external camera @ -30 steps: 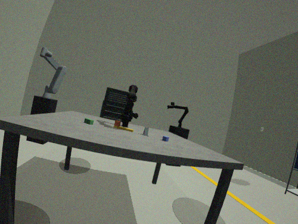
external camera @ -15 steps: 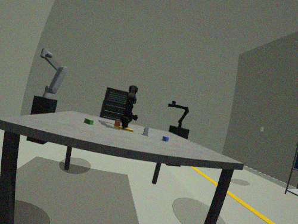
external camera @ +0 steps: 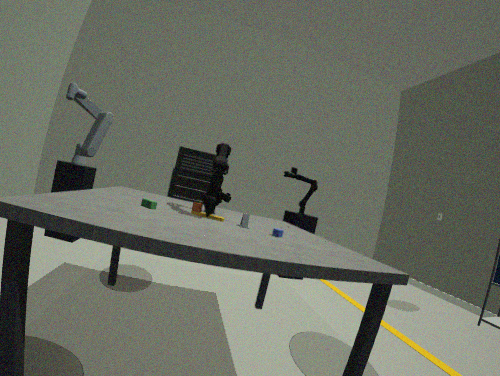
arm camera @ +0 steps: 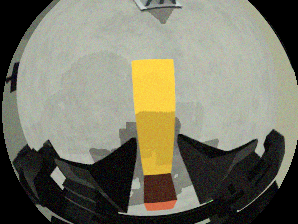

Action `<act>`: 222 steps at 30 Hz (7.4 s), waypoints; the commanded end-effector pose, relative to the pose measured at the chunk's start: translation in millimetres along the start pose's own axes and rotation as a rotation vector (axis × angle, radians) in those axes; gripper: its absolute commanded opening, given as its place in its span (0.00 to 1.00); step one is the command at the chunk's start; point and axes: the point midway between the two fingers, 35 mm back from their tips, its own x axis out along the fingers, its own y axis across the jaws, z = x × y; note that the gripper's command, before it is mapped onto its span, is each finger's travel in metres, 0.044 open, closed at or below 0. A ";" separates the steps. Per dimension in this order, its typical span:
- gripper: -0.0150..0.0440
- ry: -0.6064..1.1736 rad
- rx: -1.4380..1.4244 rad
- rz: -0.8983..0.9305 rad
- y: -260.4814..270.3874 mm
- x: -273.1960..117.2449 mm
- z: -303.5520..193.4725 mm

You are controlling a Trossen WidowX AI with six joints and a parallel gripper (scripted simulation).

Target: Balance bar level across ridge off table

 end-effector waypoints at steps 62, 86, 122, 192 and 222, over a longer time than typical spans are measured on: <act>0.25 -0.005 0.080 0.004 -4.4 -115.6 9.9; 0.25 -0.011 0.591 0.005 -28.1 -123.5 86.1; 0.25 -0.017 1.279 0.015 -37.6 -114.7 192.2; 0.25 -0.017 1.283 0.014 -38.7 -75.1 187.9; 0.25 -0.017 1.283 0.014 -38.6 -72.5 187.9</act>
